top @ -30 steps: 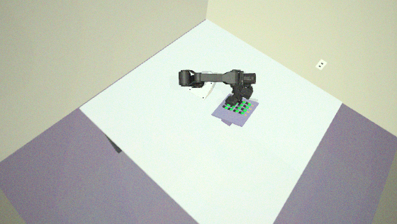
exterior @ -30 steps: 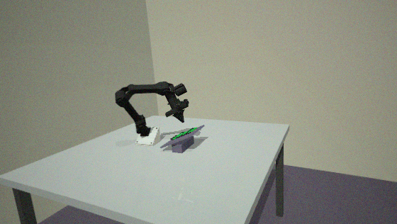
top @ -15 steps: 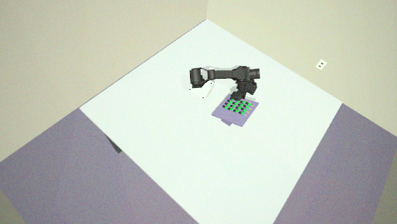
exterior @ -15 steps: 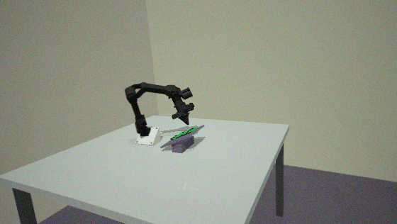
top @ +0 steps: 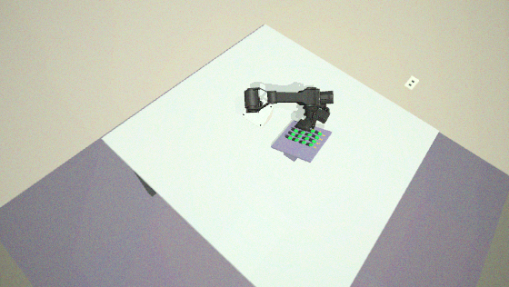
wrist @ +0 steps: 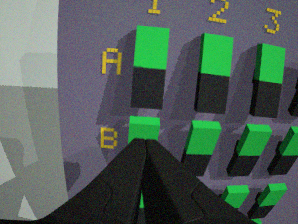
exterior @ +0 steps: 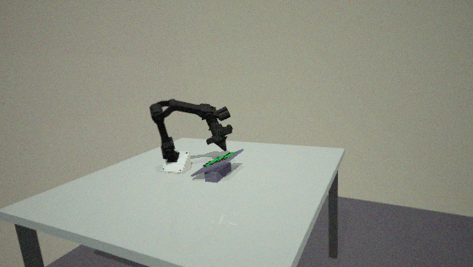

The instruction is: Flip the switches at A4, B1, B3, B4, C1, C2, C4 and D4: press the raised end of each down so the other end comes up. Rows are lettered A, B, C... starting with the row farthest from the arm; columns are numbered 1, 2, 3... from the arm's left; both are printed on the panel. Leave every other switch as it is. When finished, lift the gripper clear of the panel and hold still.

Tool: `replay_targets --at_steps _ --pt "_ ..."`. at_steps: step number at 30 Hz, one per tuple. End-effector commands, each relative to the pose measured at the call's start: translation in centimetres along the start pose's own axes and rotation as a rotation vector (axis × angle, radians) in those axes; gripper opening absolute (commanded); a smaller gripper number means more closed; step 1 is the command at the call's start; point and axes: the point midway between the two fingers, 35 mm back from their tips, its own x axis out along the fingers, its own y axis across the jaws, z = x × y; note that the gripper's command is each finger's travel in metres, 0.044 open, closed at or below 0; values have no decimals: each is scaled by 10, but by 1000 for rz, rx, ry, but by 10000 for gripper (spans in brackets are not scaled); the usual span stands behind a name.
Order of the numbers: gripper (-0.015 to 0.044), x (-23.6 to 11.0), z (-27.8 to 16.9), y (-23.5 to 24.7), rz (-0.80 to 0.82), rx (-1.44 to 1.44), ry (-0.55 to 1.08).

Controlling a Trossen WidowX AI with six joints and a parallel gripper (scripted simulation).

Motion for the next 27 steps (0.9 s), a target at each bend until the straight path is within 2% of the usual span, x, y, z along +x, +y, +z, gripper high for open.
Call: replay_targets --at_steps 1,27 --pt "0 7 -3 0 -3 -9 9" --pt "0 14 -3 -1 -3 -9 9"
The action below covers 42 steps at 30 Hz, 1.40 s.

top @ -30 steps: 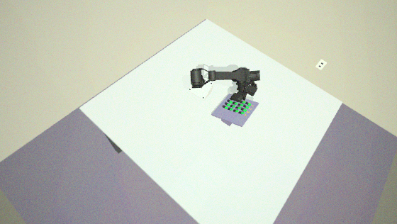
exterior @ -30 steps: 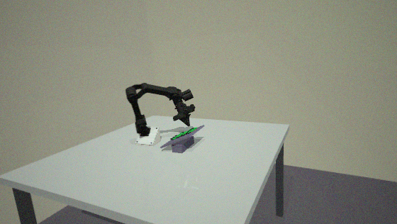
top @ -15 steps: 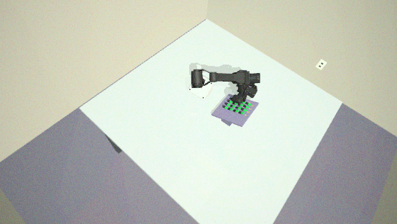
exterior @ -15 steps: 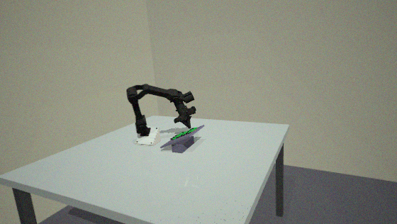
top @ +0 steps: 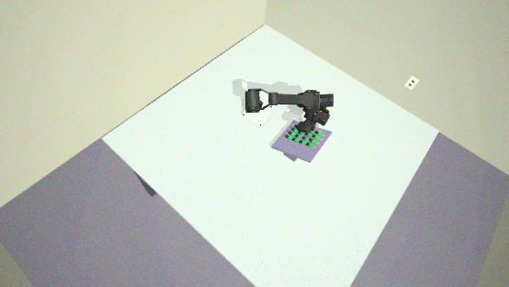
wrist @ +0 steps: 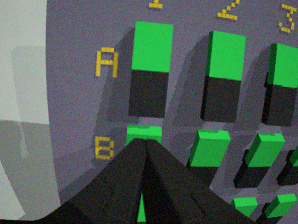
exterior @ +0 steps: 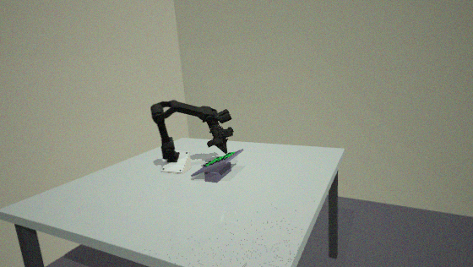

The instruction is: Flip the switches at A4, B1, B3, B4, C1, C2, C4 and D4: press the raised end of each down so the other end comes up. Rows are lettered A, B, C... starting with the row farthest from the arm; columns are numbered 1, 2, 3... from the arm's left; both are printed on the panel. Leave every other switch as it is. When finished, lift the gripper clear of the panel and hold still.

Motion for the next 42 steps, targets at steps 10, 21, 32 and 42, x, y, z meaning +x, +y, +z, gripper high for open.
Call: replay_targets --at_steps 10,21,32,42 --pt "0 1 -1 0 -1 -6 3" --pt "0 3 -1 0 -1 -6 3" --pt "0 4 -1 0 -1 -6 3" --pt "0 6 -1 0 -1 -6 3"
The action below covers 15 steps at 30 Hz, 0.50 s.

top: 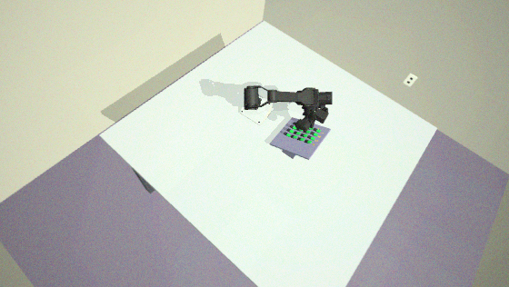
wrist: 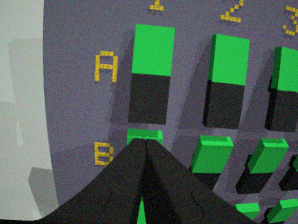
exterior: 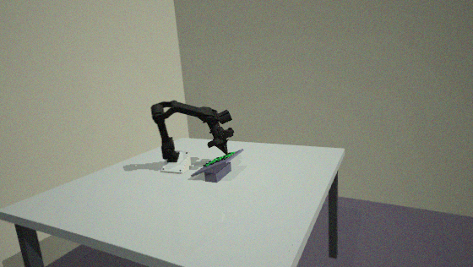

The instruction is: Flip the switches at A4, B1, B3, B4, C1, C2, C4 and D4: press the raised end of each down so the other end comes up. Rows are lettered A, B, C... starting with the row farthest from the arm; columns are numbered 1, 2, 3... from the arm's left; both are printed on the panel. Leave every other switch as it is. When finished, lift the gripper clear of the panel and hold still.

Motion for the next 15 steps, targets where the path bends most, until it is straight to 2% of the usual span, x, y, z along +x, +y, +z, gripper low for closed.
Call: replay_targets --at_steps 1,15 --pt "0 2 -2 0 -2 -7 5" --pt "0 4 -2 0 -2 -7 5"
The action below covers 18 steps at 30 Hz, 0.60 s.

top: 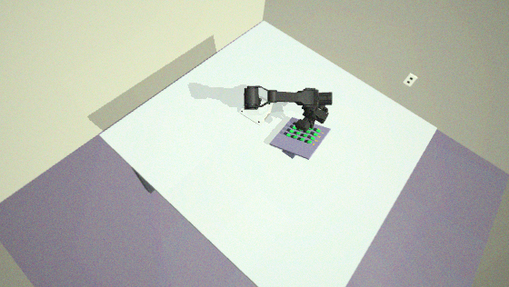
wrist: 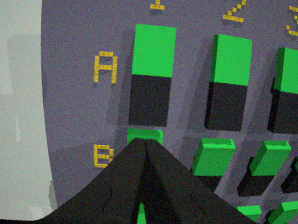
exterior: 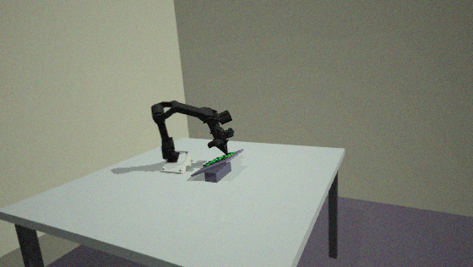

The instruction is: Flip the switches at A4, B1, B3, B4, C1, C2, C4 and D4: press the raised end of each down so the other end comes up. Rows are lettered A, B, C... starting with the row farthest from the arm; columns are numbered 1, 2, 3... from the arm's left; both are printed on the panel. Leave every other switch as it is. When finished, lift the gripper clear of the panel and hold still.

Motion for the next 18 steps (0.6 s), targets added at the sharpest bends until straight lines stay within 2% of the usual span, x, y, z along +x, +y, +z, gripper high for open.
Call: replay_targets --at_steps 1,4,8,13,18 --pt "0 2 -2 0 -1 -7 4" --pt "0 -10 0 1 1 -1 -2" --pt "0 -61 -4 1 2 -8 -18" --pt "0 -64 -4 -2 1 -8 -19" --pt "0 -64 -4 -54 -1 -10 -19"
